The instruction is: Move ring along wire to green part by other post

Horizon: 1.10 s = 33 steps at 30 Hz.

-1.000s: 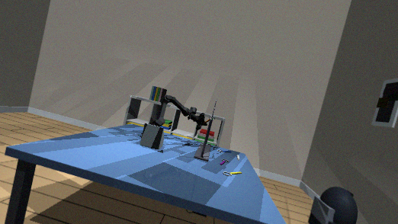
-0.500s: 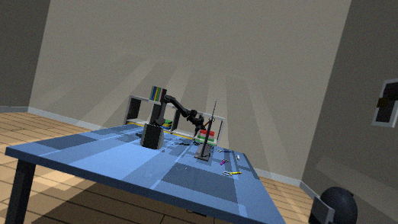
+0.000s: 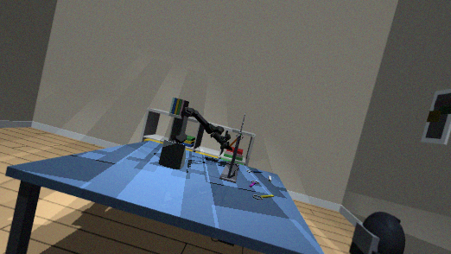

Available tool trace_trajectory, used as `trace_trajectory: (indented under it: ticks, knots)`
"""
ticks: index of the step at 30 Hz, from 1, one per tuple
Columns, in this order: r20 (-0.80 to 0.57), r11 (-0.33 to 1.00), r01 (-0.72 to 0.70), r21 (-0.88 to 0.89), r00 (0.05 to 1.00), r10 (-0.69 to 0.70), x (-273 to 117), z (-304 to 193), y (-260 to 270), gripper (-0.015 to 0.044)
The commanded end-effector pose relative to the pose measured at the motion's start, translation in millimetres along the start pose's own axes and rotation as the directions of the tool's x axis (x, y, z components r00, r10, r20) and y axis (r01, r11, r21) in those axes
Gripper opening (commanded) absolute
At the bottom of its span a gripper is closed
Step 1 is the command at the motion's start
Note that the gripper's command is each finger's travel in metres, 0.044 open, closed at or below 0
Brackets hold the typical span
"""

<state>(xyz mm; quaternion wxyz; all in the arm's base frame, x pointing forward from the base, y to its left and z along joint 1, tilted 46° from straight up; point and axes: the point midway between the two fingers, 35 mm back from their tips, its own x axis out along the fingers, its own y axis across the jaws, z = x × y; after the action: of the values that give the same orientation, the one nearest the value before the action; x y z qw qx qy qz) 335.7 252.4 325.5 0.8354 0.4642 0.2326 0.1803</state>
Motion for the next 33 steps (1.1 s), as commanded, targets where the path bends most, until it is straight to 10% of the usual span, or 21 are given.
trace_trajectory:
  ticks: [1, 33]
  knots:
    - [0.004, 0.998, 0.033, -0.049, 0.999, -0.033, -1, 1, -12, -0.015]
    - [0.015, 0.97, 0.124, -0.21, 0.992, -0.124, -7, 8, -67, -0.015]
